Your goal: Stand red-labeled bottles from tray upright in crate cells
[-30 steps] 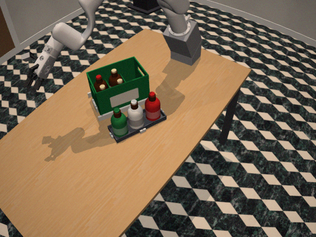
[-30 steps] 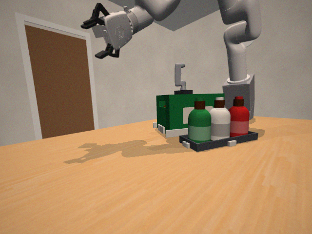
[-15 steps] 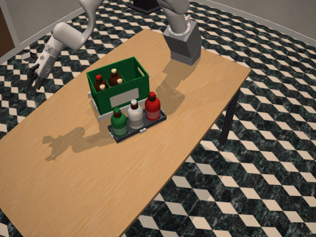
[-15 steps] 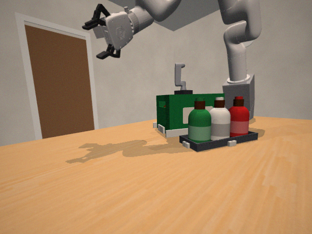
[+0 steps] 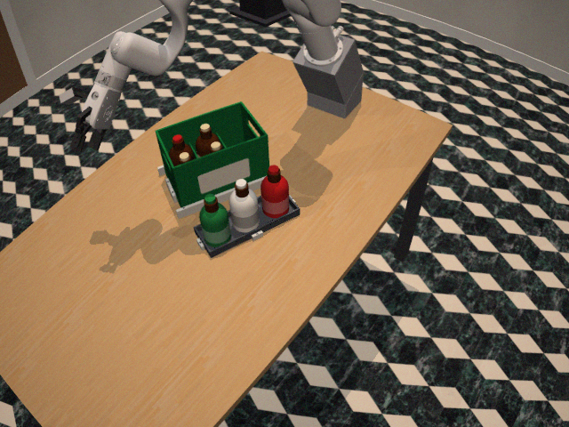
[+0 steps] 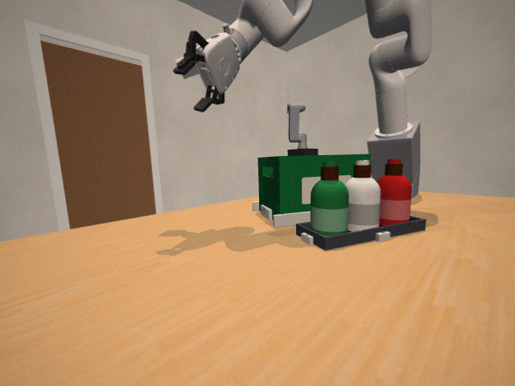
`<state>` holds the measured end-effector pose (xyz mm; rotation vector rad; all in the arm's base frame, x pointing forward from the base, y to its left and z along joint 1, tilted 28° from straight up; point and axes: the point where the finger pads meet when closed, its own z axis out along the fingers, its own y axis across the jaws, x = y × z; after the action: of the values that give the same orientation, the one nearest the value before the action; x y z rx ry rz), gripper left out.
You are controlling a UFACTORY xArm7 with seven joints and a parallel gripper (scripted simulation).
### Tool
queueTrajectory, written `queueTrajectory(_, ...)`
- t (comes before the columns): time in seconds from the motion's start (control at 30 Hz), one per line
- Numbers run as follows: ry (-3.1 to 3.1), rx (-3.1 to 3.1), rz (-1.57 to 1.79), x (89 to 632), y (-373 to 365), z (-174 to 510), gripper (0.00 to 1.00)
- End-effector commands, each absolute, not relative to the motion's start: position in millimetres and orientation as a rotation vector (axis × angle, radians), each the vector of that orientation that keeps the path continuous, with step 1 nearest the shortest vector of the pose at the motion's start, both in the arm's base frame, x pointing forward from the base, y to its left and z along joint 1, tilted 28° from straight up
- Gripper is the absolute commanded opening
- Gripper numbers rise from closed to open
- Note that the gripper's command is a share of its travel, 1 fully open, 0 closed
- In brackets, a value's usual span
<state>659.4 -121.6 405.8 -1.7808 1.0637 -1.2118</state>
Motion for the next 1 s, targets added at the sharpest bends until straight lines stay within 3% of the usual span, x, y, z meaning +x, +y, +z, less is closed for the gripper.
queueTrajectory(0.0, 1.092, -1.843, -1.132, 634, -120, 388, 1.00)
queueTrajectory(0.5, 1.197, -2.006, -0.922, 563, -109, 320, 1.00)
queueTrajectory(0.63, 1.262, -2.088, -0.816, 523, -103, 283, 1.00)
queueTrajectory(0.97, 1.295, -2.127, -0.766, 503, -101, 266, 1.00)
